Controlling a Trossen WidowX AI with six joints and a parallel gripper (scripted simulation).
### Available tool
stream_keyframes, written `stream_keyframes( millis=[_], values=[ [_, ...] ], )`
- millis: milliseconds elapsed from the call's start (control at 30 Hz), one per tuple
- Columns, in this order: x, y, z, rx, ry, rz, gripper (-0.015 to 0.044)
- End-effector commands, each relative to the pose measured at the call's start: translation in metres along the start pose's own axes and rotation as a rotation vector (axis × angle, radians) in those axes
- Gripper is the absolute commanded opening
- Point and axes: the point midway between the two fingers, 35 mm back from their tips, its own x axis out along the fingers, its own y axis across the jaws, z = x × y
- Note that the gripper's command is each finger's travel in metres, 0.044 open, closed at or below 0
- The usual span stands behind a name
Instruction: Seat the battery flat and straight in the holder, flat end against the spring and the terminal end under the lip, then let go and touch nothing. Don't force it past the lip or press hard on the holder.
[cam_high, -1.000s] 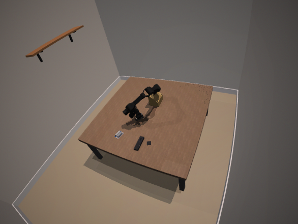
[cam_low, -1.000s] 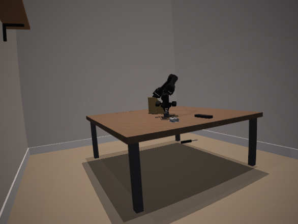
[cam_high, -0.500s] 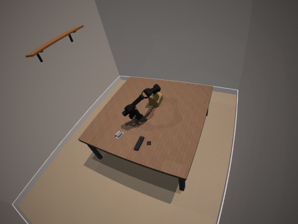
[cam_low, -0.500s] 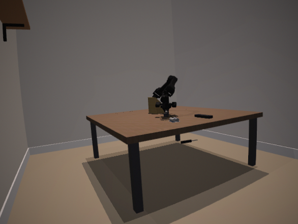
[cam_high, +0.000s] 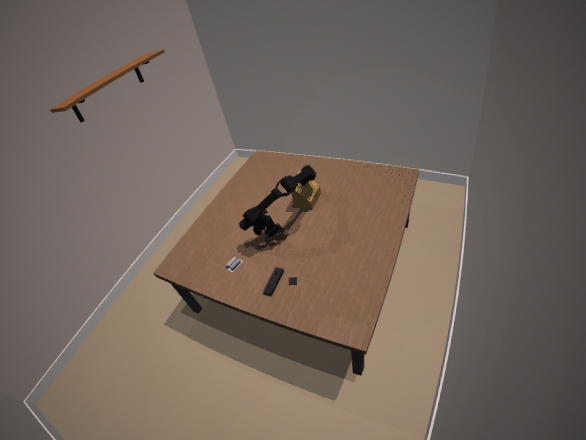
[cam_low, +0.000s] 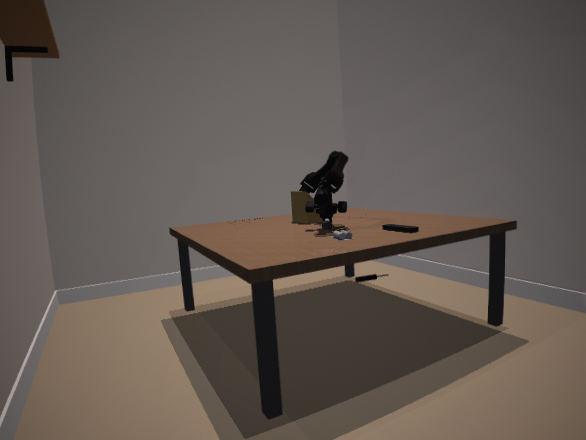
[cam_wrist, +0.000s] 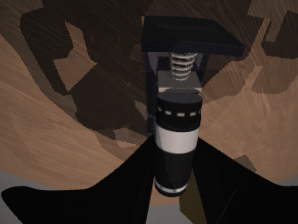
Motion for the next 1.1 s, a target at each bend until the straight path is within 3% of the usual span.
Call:
stream_keyframes(
  millis=[0, 1067],
  values=[
    [0.000, 0.001, 0.002, -0.008, 0.013, 0.002, 0.0083],
    [-0.006, 0.001, 0.019, -0.006, -0.002, 0.006, 0.0083]
  ],
)
